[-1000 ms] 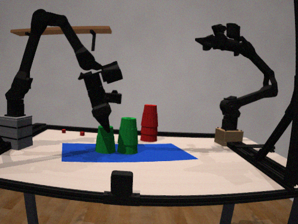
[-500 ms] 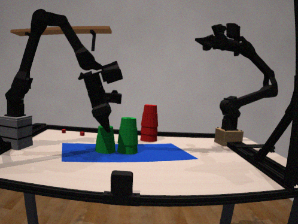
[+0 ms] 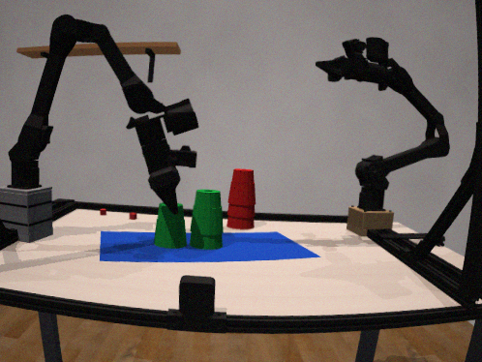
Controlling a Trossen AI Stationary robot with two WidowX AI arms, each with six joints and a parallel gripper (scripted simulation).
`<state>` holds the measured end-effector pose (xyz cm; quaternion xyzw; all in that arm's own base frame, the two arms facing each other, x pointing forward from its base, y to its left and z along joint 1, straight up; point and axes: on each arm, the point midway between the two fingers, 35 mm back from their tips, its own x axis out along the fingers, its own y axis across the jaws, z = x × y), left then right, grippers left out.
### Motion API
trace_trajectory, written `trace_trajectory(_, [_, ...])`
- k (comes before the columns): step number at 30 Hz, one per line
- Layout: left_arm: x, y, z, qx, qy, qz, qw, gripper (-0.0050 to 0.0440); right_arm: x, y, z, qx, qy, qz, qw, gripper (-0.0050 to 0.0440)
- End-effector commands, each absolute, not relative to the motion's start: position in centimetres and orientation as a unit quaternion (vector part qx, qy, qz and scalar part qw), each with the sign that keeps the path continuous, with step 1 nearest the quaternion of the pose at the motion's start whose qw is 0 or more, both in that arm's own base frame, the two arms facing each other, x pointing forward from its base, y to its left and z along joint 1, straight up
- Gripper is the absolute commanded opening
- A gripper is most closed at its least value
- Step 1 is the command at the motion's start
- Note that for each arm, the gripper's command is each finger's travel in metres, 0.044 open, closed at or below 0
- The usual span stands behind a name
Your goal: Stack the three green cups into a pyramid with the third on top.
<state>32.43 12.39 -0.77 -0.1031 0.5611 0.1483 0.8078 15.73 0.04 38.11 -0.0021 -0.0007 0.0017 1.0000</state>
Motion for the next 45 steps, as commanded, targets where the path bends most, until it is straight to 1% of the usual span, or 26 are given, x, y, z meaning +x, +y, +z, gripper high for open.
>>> trace_trajectory(1, [32.41,12.41,-0.76,-0.103,0.561,0.149,0.808,0.012,15.73,0.0,38.07,0.0,0.0,0.0,1.0,0.0])
trace_trajectory(2, [32.41,12.41,-0.76,-0.103,0.561,0.149,0.808,0.012,15.73,0.0,38.07,0.0,0.0,0.0,1.0,0.0])
trace_trajectory(17, [32.41,12.41,-0.76,-0.103,0.561,0.149,0.808,0.022,15.73,0.0,38.07,0.0,0.0,0.0,1.0,0.0])
trace_trajectory(19, [32.41,12.41,-0.76,-0.103,0.561,0.149,0.808,0.022,15.73,0.0,38.07,0.0,0.0,0.0,1.0,0.0])
trace_trajectory(34, [32.41,12.41,-0.76,-0.103,0.561,0.149,0.808,0.032,15.73,0.0,38.07,0.0,0.0,0.0,1.0,0.0])
trace_trajectory(36, [32.41,12.41,-0.76,-0.103,0.561,0.149,0.808,0.032,15.73,0.0,38.07,0.0,0.0,0.0,1.0,0.0])
trace_trajectory(45, [32.41,12.41,-0.76,-0.103,0.561,0.149,0.808,0.038,15.73,0.0,38.07,0.0,0.0,0.0,1.0,0.0])
